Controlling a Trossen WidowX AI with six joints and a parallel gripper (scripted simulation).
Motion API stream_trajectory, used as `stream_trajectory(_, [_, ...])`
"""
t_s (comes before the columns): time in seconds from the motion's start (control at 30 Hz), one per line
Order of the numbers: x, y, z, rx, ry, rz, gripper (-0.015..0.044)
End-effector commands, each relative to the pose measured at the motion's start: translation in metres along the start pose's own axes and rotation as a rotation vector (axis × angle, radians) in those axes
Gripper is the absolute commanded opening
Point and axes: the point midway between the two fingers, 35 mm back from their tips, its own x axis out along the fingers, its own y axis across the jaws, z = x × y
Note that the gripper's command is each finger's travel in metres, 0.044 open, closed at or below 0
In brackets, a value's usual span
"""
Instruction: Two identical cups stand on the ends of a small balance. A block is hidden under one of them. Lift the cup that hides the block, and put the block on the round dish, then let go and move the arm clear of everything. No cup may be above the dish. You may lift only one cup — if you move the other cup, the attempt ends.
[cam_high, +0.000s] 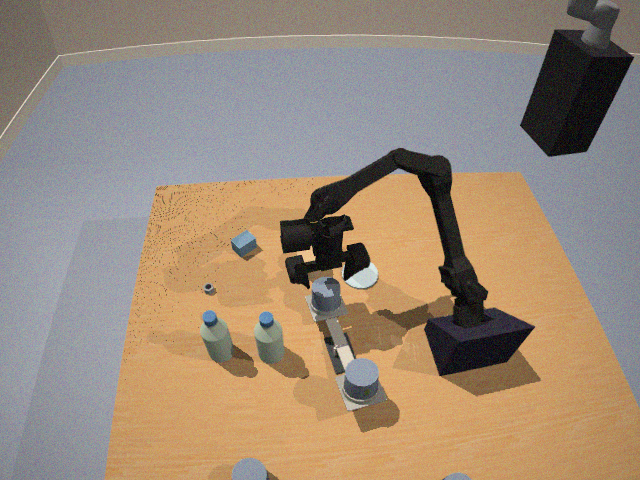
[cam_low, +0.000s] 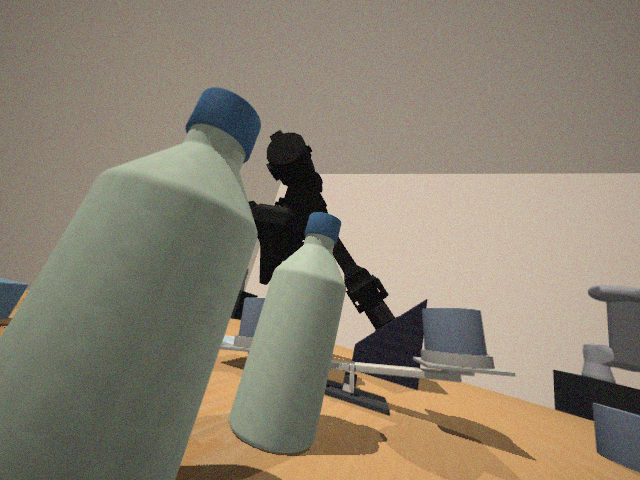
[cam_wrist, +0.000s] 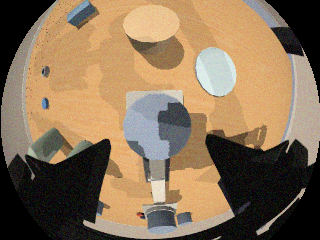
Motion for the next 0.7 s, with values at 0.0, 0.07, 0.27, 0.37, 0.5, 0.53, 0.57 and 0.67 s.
stream_trajectory(0.0, [0.006, 0.000, -0.002, -0.005, 0.004, 0.000, 0.0440])
stream_trajectory(0.07, [0.010, 0.001, -0.002, -0.005, 0.005, 0.000, 0.0440])
stream_trajectory(0.27, [0.019, 0.001, -0.002, -0.005, 0.005, 0.000, 0.0440])
stream_trajectory(0.37, [0.024, 0.001, -0.002, -0.005, 0.005, 0.000, 0.0440])
stream_trajectory(0.5, [0.031, 0.002, -0.002, -0.005, 0.005, 0.000, 0.0440])
stream_trajectory(0.53, [0.032, 0.002, -0.002, -0.005, 0.005, 0.000, 0.0440])
stream_trajectory(0.57, [0.034, 0.002, -0.002, -0.005, 0.005, 0.000, 0.0440])
stream_trajectory(0.67, [0.039, 0.001, -0.002, -0.005, 0.004, 0.000, 0.0440])
